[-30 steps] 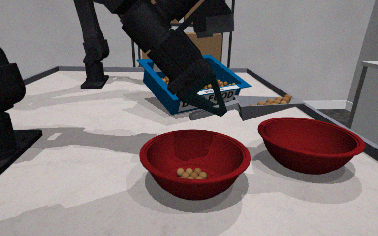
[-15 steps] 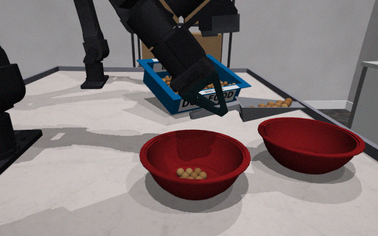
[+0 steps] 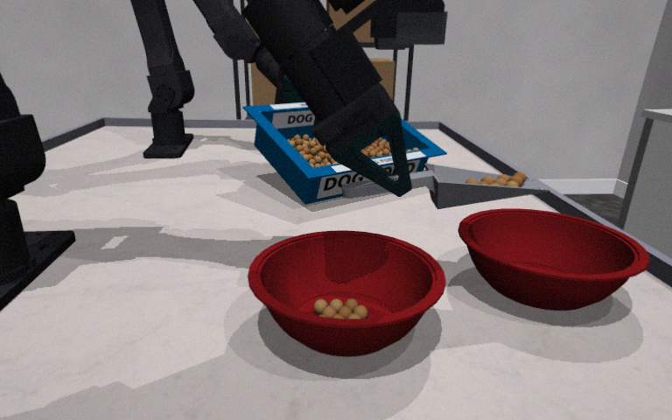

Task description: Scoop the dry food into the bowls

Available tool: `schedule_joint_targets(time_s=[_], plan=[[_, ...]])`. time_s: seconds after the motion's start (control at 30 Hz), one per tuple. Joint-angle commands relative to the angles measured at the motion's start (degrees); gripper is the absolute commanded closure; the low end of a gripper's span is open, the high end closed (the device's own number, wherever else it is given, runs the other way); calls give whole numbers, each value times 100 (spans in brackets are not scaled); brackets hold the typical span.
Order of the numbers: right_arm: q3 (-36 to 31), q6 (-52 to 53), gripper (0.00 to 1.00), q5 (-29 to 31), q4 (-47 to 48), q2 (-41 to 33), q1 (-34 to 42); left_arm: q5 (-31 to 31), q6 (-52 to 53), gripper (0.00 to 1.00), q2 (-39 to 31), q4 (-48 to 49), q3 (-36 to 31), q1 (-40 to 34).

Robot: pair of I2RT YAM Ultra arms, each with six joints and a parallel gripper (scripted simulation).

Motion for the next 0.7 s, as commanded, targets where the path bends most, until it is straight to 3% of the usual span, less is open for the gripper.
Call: schedule_joint_targets(time_s=[0.0, 0.67], plan=[[386, 25, 100, 27, -373, 72, 73, 117, 127, 100, -231, 289, 222, 7], [1337, 29, 100, 37, -1533, 495, 49, 117, 127, 100, -231, 289, 222, 7]])
